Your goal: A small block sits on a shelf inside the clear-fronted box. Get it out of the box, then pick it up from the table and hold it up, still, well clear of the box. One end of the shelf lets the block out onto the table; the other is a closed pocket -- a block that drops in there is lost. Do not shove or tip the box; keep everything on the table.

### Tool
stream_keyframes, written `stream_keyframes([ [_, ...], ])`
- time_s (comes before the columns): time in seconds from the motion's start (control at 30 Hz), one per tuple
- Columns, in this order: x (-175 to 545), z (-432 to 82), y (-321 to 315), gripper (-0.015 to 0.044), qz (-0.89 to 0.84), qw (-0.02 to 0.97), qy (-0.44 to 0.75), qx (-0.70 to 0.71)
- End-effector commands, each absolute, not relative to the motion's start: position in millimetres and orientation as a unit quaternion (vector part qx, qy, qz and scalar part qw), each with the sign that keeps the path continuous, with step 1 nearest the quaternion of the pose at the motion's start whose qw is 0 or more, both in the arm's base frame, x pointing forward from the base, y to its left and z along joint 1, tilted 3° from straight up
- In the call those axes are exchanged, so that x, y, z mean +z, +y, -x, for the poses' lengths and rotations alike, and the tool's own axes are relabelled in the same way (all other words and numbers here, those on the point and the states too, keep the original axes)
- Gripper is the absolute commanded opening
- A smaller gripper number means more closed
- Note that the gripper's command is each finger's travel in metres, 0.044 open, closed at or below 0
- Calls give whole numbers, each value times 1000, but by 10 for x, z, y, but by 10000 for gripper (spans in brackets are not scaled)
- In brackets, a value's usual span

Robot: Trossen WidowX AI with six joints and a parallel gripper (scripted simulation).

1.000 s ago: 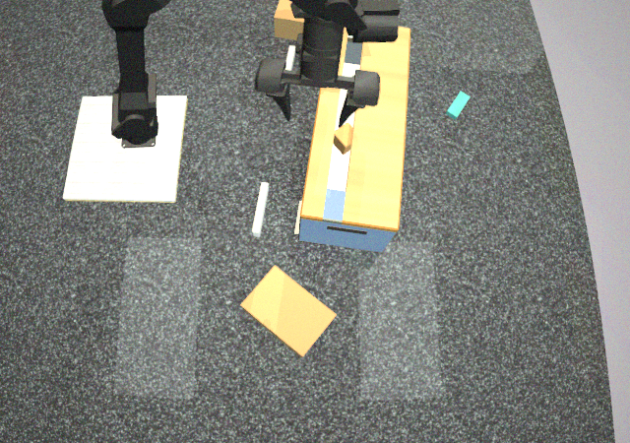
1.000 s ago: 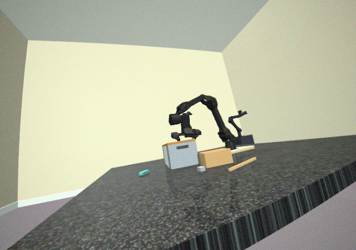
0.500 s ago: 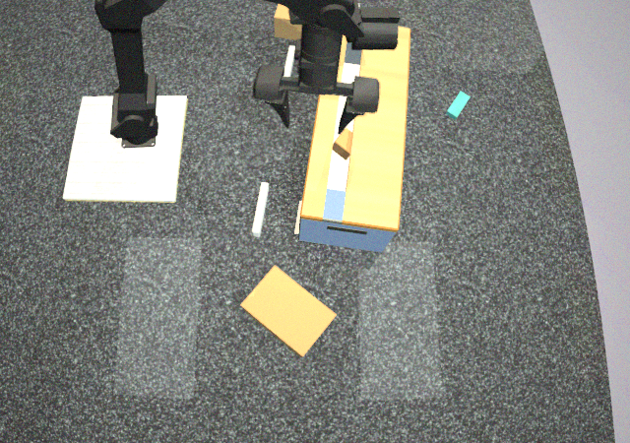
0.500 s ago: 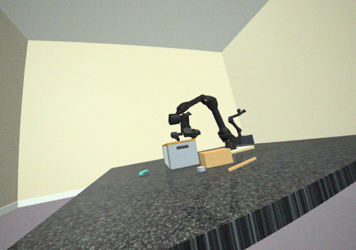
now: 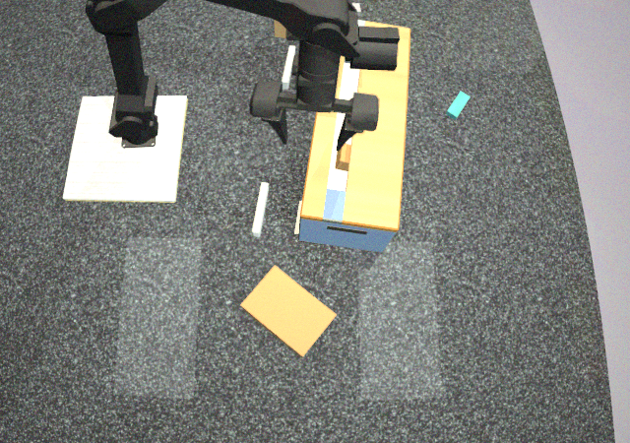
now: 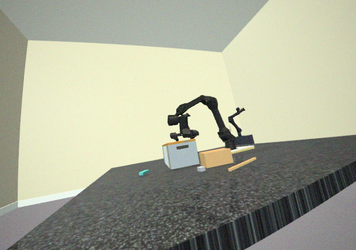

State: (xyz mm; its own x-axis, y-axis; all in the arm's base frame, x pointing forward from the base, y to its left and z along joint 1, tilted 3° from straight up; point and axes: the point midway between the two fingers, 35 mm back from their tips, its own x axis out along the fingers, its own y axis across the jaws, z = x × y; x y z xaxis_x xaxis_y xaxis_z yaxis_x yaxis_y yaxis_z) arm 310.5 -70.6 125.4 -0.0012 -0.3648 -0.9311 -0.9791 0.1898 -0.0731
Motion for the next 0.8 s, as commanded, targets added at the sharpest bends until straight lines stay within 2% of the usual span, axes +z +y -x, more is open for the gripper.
stream_keyframes([
  [0.0,1228,-3067,-814,400,539,453,626,336],
  [0.77,1248,-2971,-1284,400,539,452,627,335],
])
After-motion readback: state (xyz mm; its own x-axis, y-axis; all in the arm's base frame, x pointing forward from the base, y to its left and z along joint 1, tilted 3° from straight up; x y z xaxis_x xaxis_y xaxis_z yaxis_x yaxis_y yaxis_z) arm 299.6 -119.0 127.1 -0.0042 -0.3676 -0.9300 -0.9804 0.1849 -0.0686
